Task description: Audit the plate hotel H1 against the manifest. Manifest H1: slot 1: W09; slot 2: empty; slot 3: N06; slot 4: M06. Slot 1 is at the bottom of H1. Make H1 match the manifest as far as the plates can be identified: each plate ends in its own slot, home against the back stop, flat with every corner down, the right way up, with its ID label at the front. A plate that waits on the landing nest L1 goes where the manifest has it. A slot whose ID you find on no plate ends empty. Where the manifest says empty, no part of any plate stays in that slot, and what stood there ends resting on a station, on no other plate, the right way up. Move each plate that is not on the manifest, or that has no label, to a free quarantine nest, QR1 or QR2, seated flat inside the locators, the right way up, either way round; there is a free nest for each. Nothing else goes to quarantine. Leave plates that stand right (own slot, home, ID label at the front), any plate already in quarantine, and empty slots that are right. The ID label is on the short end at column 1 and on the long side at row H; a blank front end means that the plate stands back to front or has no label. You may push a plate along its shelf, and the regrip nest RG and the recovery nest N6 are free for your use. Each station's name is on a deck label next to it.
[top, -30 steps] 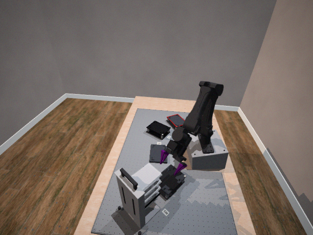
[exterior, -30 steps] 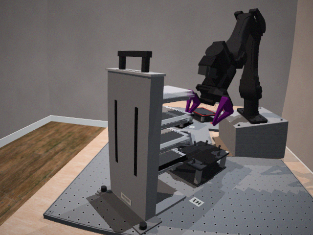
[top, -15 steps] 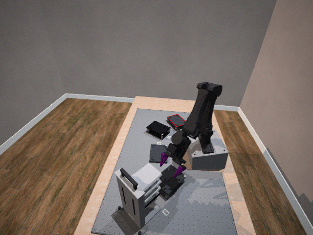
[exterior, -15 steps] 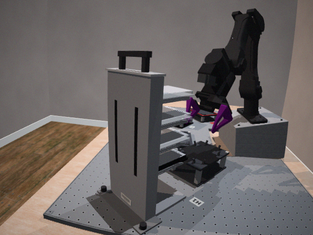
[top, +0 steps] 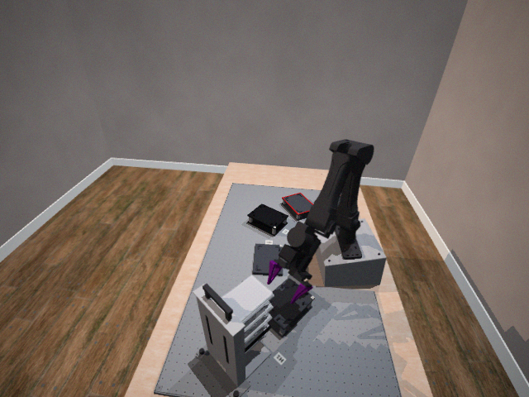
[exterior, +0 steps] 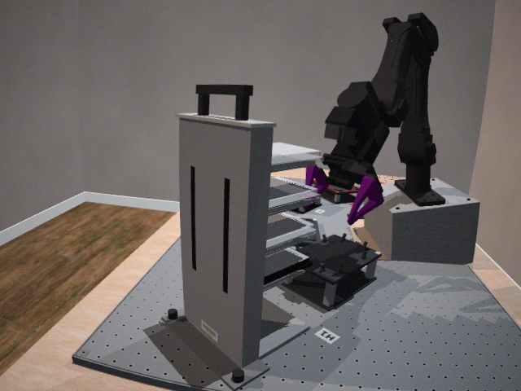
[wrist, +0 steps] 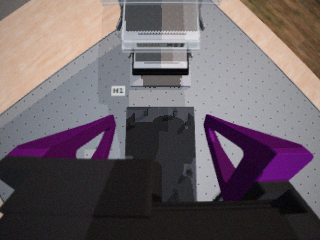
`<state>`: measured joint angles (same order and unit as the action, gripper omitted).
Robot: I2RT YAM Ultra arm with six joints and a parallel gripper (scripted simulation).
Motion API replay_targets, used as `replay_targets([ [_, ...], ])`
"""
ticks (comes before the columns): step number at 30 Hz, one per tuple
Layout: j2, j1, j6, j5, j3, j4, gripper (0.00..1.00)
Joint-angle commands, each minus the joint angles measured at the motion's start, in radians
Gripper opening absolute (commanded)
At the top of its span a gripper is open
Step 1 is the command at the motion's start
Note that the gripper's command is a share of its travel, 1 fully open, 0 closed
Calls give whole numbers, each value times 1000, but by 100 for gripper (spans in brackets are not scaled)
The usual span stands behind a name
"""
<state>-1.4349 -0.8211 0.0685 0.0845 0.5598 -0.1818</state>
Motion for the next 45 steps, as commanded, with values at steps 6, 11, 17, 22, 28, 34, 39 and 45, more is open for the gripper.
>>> replay_targets([
  [6,-40,0,3,-1,63,-18,100],
  [11,-58,1,3,-1,83,-17,100],
  [17,-58,1,3,-1,83,-17,100],
  [22,-58,0,3,-1,83,-16,100],
  [28,-58,0,3,-1,83,-16,100],
  [34,-58,0,3,-1,83,-16,100],
  [39,-58,0,3,-1,83,-16,100],
  [45,-58,0,3,-1,83,-16,100],
])
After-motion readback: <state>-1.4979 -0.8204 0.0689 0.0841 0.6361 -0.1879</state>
